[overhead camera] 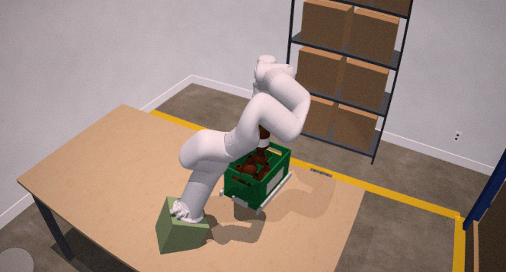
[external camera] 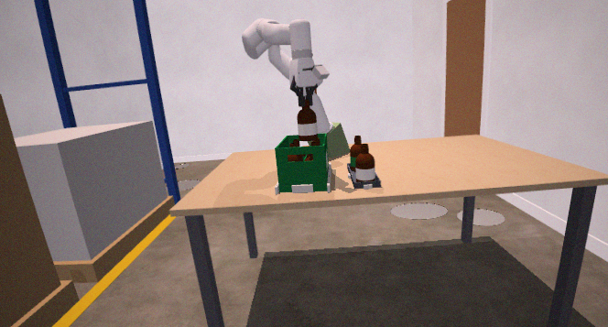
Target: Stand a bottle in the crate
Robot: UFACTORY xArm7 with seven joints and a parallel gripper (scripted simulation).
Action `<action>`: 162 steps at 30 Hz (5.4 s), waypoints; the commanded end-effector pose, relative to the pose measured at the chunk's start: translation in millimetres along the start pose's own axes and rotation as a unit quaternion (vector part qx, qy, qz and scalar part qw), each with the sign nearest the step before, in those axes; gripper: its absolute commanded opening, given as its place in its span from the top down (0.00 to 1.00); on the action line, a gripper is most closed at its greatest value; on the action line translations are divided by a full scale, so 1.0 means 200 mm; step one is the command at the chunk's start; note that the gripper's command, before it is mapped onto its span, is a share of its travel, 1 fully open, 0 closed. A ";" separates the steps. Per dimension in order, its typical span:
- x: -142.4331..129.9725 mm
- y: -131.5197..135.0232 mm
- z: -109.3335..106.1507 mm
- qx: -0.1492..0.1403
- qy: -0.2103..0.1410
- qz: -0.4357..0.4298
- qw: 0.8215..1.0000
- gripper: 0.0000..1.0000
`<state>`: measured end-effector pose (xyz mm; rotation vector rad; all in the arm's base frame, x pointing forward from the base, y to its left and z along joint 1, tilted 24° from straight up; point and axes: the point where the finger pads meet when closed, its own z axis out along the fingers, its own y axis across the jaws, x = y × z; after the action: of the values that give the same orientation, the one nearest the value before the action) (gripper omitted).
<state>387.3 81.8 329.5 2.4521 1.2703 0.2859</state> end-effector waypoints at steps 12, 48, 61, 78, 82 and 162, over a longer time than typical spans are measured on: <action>-0.06 0.12 -0.01 -0.001 0.002 0.000 1.000 1.00; -0.15 0.29 -0.01 -0.001 0.002 0.000 1.000 1.00; -0.17 0.32 -0.01 -0.001 0.002 0.000 1.000 1.00; -0.17 0.33 -0.01 -0.001 0.002 0.000 1.000 1.00; -0.17 0.33 -0.01 -0.001 0.002 0.000 1.000 1.00; -0.18 0.34 0.19 -0.001 0.002 0.000 1.000 1.00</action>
<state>429.3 8.1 321.9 2.4526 1.2711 0.2865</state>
